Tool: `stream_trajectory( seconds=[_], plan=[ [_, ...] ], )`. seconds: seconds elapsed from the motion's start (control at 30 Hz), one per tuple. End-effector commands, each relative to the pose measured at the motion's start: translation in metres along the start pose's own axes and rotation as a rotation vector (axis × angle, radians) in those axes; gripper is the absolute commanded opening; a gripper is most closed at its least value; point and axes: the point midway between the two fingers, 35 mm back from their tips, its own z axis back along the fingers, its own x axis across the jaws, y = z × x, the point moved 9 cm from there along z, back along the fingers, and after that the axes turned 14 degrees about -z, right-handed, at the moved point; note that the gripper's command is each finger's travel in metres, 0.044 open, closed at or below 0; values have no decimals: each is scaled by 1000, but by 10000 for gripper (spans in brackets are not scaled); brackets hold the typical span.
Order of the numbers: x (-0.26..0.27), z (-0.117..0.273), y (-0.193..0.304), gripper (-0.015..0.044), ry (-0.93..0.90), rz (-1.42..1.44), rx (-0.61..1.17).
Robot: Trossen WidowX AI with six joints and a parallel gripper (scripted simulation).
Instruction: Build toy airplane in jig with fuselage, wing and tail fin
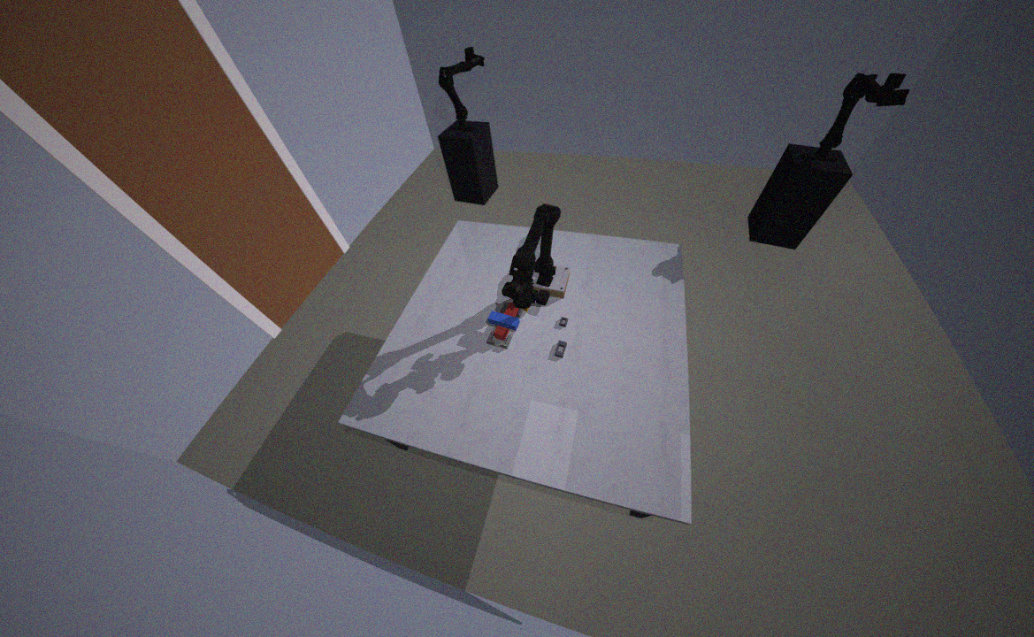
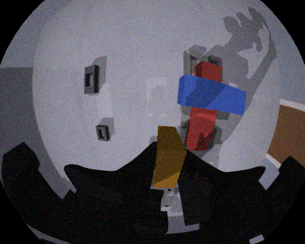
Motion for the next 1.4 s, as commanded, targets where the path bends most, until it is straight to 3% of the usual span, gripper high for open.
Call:
stream_trajectory(
  seconds=[0.0, 0.9, 1.0, 1.37],
  plan=[
    [-11, -5, 0, 0, 6, 3, 8],
    [-92, -22, 5, 0, 8, -7, 14],
    [-92, -22, 5, 65, 8, -7, 14],
    [-92, -22, 5, 65, 8, -7, 14]
  ],
)
